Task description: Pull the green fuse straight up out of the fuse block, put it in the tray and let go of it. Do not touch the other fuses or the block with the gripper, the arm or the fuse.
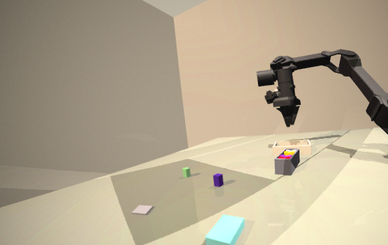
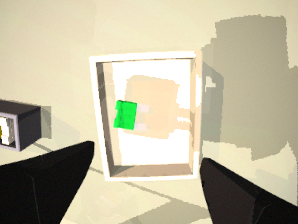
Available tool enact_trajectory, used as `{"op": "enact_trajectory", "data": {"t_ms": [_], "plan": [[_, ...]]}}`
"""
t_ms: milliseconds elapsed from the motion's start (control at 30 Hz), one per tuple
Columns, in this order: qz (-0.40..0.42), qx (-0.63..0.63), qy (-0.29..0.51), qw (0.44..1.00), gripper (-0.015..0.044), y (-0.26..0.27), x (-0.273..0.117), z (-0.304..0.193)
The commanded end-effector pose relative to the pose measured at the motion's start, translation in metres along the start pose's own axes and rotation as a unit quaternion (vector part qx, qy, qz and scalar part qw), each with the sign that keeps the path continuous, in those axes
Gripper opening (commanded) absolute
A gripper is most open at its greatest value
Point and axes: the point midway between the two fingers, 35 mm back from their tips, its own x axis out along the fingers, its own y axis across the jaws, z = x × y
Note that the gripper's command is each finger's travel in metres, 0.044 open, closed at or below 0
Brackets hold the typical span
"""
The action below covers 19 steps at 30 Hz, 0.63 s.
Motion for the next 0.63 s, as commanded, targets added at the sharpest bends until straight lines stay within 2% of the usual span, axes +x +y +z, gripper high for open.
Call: {"op": "enact_trajectory", "data": {"t_ms": [0,600], "plan": [[-0.002,-0.001,0.004,1.000,0.0330,0.0013,-0.0010,0.0001],[0.000,0.000,0.001,1.000,0.0330,-0.0001,-0.0004,-0.0002]]}}
